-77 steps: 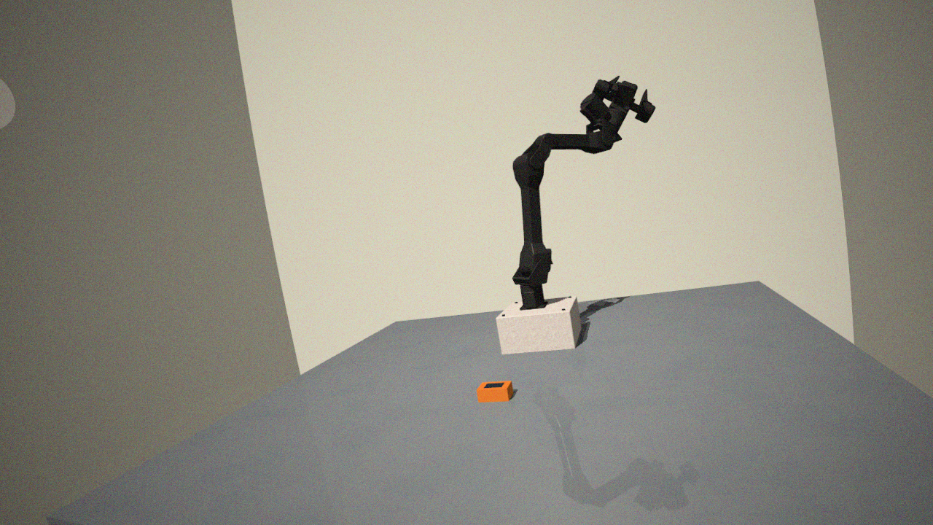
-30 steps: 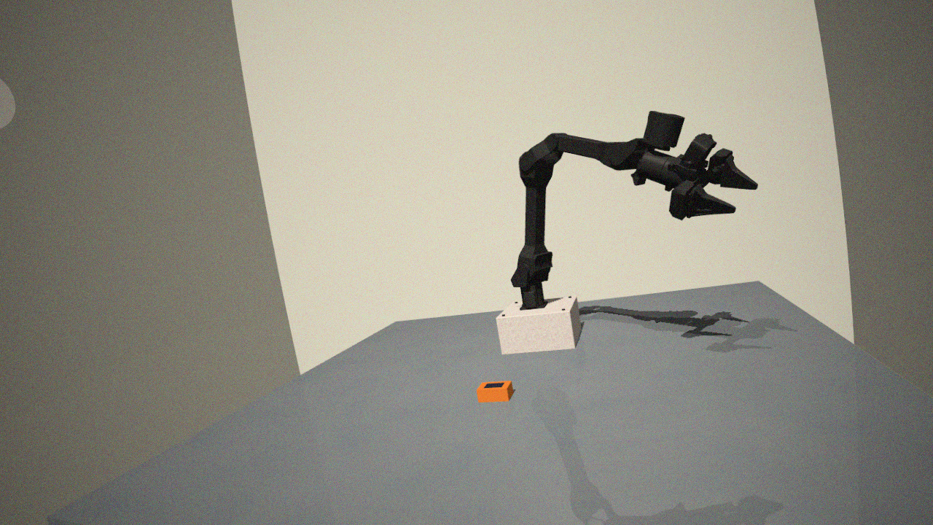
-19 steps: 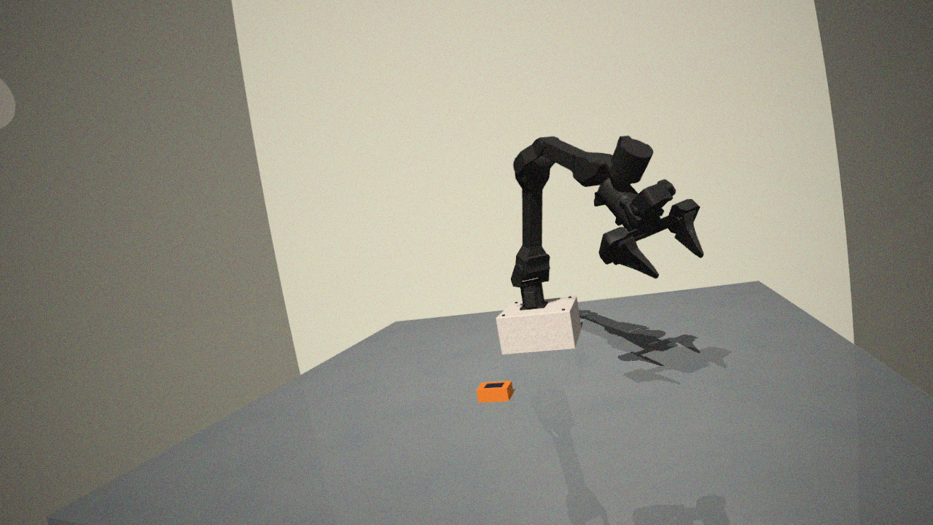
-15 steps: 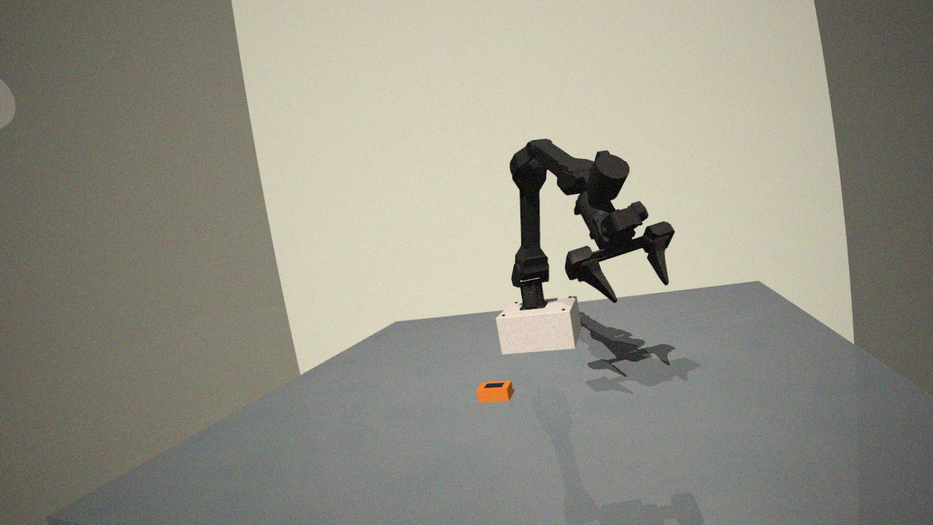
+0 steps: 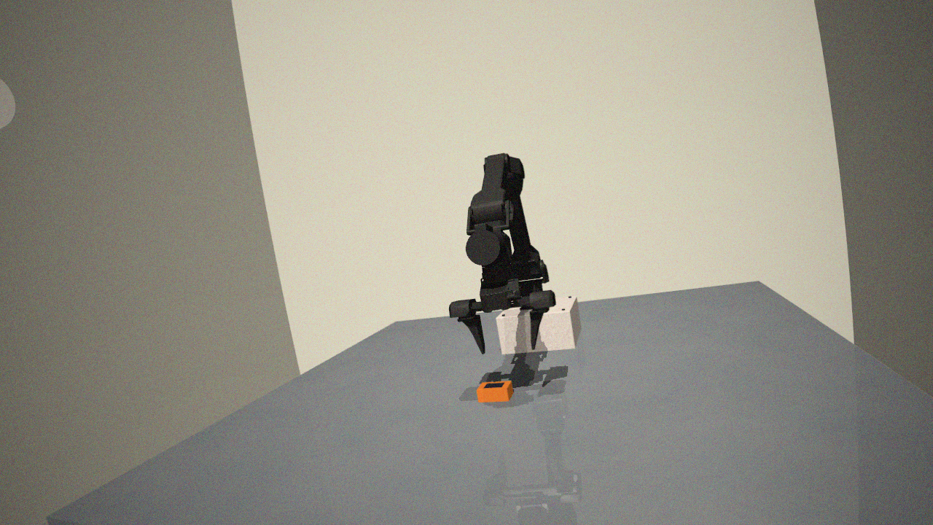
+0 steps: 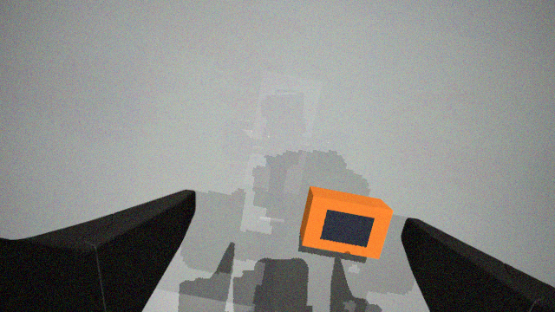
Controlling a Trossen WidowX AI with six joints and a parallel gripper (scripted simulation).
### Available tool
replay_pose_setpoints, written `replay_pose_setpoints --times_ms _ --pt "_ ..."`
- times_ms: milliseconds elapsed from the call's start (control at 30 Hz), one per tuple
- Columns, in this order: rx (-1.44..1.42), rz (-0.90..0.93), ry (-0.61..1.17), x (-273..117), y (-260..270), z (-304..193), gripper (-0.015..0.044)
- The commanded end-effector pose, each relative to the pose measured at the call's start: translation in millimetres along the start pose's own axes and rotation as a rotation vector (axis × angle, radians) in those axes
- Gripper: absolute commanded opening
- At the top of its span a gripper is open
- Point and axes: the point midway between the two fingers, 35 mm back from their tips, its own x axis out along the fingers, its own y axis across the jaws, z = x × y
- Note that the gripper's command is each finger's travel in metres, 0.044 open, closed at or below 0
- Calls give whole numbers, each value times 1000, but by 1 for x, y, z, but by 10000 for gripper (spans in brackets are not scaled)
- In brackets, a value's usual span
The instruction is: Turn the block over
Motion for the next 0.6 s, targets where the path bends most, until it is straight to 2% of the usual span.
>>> replay_pose_setpoints --times_ms 0,200,333,567 --pt "63 4 130 7 -47 -26 440" --pt "66 5 137 7 -48 -32 440" --pt "66 5 137 39 -48 -37 440" --pt "66 5 137 54 -47 -41 440"
